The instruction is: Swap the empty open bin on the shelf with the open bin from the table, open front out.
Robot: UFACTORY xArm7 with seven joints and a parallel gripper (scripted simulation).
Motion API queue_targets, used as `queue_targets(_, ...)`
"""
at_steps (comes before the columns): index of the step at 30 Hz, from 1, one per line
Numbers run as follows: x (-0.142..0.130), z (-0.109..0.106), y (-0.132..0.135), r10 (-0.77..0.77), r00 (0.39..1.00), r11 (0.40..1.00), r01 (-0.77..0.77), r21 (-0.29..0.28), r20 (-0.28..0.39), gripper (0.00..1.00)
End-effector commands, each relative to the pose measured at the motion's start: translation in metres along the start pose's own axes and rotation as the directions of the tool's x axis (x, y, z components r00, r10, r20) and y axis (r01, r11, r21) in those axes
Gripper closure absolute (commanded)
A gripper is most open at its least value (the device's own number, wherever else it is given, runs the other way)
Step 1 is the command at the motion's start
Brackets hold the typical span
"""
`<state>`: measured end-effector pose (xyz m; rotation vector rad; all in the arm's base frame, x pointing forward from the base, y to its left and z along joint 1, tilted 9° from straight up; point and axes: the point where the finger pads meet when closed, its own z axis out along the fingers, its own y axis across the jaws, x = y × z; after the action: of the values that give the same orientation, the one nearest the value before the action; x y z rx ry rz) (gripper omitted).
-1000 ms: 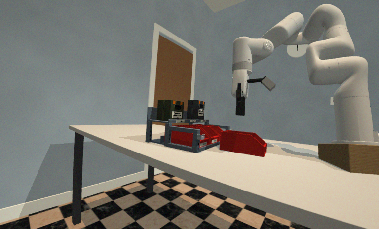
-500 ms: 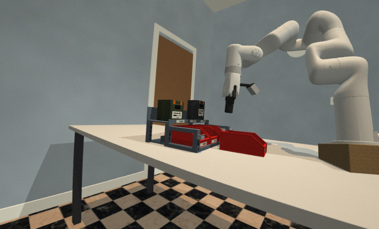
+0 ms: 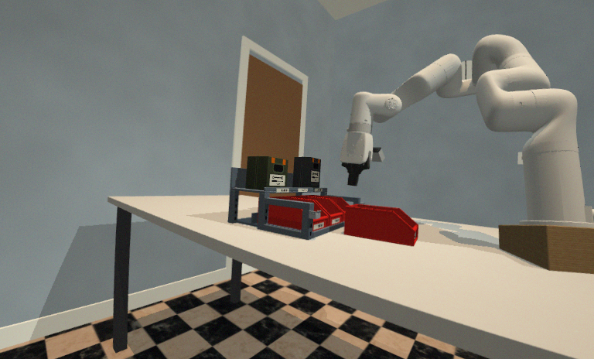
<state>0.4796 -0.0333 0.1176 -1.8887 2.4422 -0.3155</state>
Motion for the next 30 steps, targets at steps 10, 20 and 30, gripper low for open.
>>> queue_targets(10, 0.0123, 0.0145, -0.0217, -0.312, 0.950, 0.946, 0.310, -0.092, -0.008, 0.05)
queue_targets(20, 0.0123, 0.0145, -0.0217, -0.312, 0.950, 0.946, 0.310, -0.092, -0.008, 0.05)
queue_targets(30, 0.0123, 0.0145, -0.0217, -0.312, 0.950, 0.946, 0.310, -0.092, -0.008, 0.05)
